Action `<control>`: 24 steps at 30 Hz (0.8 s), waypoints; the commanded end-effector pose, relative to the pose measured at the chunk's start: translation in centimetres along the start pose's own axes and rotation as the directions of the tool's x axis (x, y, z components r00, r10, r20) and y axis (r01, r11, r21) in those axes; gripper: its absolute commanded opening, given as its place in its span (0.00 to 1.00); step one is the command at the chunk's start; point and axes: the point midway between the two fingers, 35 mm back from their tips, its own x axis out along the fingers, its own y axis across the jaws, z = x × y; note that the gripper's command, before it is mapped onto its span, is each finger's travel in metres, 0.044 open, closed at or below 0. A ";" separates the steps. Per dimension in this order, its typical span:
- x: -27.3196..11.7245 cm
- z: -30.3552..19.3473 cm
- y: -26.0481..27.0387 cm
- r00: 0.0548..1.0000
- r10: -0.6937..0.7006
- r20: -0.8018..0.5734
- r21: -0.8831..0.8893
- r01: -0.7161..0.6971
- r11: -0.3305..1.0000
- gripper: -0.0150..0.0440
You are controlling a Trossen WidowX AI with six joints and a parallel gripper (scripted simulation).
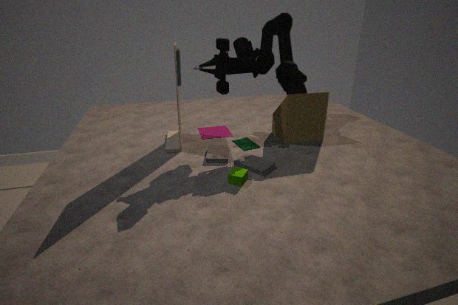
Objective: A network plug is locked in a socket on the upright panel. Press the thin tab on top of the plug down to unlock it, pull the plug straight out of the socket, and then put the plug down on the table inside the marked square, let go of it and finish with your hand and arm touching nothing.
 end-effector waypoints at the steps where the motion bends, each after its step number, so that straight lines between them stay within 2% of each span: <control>1: -0.4 0.0 0.0 1.000 -0.001 0.005 0.006 0.001 1.000 0.25; 24: -1.1 -0.3 2.2 1.000 -0.001 0.001 0.003 0.001 1.000 0.25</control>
